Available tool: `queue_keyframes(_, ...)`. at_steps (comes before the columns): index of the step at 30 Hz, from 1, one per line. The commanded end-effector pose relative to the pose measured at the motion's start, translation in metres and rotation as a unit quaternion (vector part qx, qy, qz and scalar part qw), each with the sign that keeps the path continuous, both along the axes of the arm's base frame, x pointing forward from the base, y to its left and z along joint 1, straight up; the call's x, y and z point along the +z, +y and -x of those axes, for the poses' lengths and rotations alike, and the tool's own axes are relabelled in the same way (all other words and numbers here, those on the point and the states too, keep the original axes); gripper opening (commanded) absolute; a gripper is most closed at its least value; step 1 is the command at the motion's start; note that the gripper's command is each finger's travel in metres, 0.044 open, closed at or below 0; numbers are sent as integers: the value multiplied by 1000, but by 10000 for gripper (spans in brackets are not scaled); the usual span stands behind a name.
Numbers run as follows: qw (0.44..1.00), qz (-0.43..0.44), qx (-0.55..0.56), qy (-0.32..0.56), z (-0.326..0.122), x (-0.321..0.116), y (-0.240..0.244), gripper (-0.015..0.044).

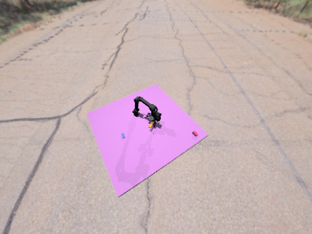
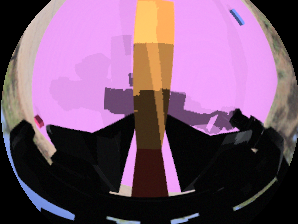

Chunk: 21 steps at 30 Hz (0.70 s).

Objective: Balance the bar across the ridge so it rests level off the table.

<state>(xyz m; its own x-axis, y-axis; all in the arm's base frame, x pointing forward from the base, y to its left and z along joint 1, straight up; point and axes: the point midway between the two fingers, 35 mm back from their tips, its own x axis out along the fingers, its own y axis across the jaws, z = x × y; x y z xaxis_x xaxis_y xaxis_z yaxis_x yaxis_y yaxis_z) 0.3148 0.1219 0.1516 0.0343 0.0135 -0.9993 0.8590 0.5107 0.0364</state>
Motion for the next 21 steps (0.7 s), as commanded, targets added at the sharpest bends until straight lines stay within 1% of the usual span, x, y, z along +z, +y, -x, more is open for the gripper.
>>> queue_keyframes(1,1000,0,-4,0,0,-7,0,0)
queue_keyframes(14,1000,0,-6,0,2,-27,-2,0)
queue_keyframes(21,1000,0,-6,0,2,-27,-2,0)
